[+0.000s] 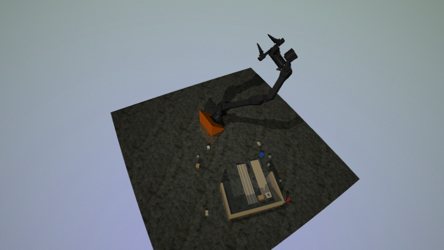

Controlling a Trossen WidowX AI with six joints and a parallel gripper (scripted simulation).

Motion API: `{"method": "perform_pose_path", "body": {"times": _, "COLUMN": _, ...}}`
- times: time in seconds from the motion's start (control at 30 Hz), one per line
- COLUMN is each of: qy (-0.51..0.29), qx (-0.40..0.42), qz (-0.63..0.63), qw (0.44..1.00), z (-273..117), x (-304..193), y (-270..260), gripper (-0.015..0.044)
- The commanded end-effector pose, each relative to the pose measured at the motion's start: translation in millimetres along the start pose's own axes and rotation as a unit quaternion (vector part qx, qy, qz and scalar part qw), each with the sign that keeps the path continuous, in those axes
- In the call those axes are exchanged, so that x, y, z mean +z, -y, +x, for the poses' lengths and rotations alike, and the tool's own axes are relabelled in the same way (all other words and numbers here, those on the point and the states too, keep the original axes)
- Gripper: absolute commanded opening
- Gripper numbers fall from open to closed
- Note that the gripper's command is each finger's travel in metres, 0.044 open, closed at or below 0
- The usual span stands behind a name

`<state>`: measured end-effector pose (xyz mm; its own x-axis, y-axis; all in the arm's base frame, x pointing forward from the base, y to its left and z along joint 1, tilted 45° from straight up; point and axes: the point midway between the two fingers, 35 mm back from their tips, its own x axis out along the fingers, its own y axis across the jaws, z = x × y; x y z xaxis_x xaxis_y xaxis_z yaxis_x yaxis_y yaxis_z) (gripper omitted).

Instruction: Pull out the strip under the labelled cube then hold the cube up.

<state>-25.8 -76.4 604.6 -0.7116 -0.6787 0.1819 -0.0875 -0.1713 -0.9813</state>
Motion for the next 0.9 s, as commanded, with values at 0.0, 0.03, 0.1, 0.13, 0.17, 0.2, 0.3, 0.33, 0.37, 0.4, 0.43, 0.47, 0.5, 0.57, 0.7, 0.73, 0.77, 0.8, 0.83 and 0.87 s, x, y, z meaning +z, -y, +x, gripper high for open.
{"method": "perform_pose_path", "body": {"times": 0.0, "qy": 0.003, "qx": 0.002, "qz": 0.003, "qw": 1.000, "z": 1.5, "x": -0.3, "y": -0.5, "gripper": 0.0400}}
{"method": "perform_pose_path", "body": {"times": 0.03, "qy": 0.013, "qx": 0.007, "qz": 0.012, "qw": 1.000, "z": 6.1, "x": -1.1, "y": -2.2, "gripper": 0.0400}}
{"method": "perform_pose_path", "body": {"times": 0.1, "qy": 0.048, "qx": 0.027, "qz": 0.046, "qw": 0.997, "z": 23.2, "x": -2.6, "y": -9.2, "gripper": 0.0400}}
{"method": "perform_pose_path", "body": {"times": 0.13, "qy": 0.067, "qx": 0.039, "qz": 0.064, "qw": 0.995, "z": 32.5, "x": -2.4, "y": -13.7, "gripper": 0.0400}}
{"method": "perform_pose_path", "body": {"times": 0.17, "qy": 0.086, "qx": 0.051, "qz": 0.081, "qw": 0.992, "z": 41.8, "x": -1.4, "y": -18.5, "gripper": 0.0400}}
{"method": "perform_pose_path", "body": {"times": 0.2, "qy": 0.105, "qx": 0.064, "qz": 0.099, "qw": 0.988, "z": 50.9, "x": 0.4, "y": -23.6, "gripper": 0.0400}}
{"method": "perform_pose_path", "body": {"times": 0.3, "qy": 0.158, "qx": 0.105, "qz": 0.148, "qw": 0.971, "z": 76.9, "x": 10.2, "y": -41.2, "gripper": 0.0400}}
{"method": "perform_pose_path", "body": {"times": 0.33, "qy": 0.173, "qx": 0.117, "qz": 0.162, "qw": 0.964, "z": 83.8, "x": 14.3, "y": -46.6, "gripper": 0.0400}}
{"method": "perform_pose_path", "body": {"times": 0.37, "qy": 0.188, "qx": 0.129, "qz": 0.177, "qw": 0.958, "z": 90.3, "x": 19.1, "y": -52.2, "gripper": 0.0400}}
{"method": "perform_pose_path", "body": {"times": 0.4, "qy": 0.202, "qx": 0.141, "qz": 0.190, "qw": 0.950, "z": 96.5, "x": 24.5, "y": -58.1, "gripper": 0.0400}}
{"method": "perform_pose_path", "body": {"times": 0.43, "qy": 0.216, "qx": 0.154, "qz": 0.204, "qw": 0.942, "z": 102.3, "x": 30.4, "y": -64.1, "gripper": 0.0400}}
{"method": "perform_pose_path", "body": {"times": 0.47, "qy": 0.229, "qx": 0.167, "qz": 0.217, "qw": 0.934, "z": 107.7, "x": 36.9, "y": -70.4, "gripper": 0.0400}}
{"method": "perform_pose_path", "body": {"times": 0.5, "qy": 0.242, "qx": 0.180, "qz": 0.229, "qw": 0.925, "z": 112.7, "x": 43.8, "y": -76.8, "gripper": 0.0400}}
{"method": "perform_pose_path", "body": {"times": 0.57, "qy": 0.263, "qx": 0.202, "qz": 0.248, "qw": 0.910, "z": 119.8, "x": 56.1, "y": -87.8, "gripper": 0.0400}}
{"method": "perform_pose_path", "body": {"times": 0.7, "qy": 0.308, "qx": 0.270, "qz": 0.287, "qw": 0.866, "z": 129.2, "x": 90.2, "y": -119.9, "gripper": 0.0400}}
{"method": "perform_pose_path", "body": {"times": 0.73, "qy": 0.318, "qx": 0.288, "qz": 0.296, "qw": 0.853, "z": 129.1, "x": 99.5, "y": -128.6, "gripper": 0.0400}}
{"method": "perform_pose_path", "body": {"times": 0.77, "qy": 0.327, "qx": 0.306, "qz": 0.304, "qw": 0.841, "z": 128.7, "x": 108.7, "y": -136.9, "gripper": 0.0400}}
{"method": "perform_pose_path", "body": {"times": 0.8, "qy": 0.337, "qx": 0.324, "qz": 0.311, "qw": 0.828, "z": 128.4, "x": 118.6, "y": -145.5, "gripper": 0.0400}}
{"method": "perform_pose_path", "body": {"times": 0.83, "qy": 0.346, "qx": 0.342, "qz": 0.318, "qw": 0.814, "z": 127.3, "x": 129.0, "y": -154.3, "gripper": 0.0400}}
{"method": "perform_pose_path", "body": {"times": 0.87, "qy": 0.355, "qx": 0.361, "qz": 0.324, "qw": 0.799, "z": 125.5, "x": 139.4, "y": -163.1, "gripper": 0.0400}}
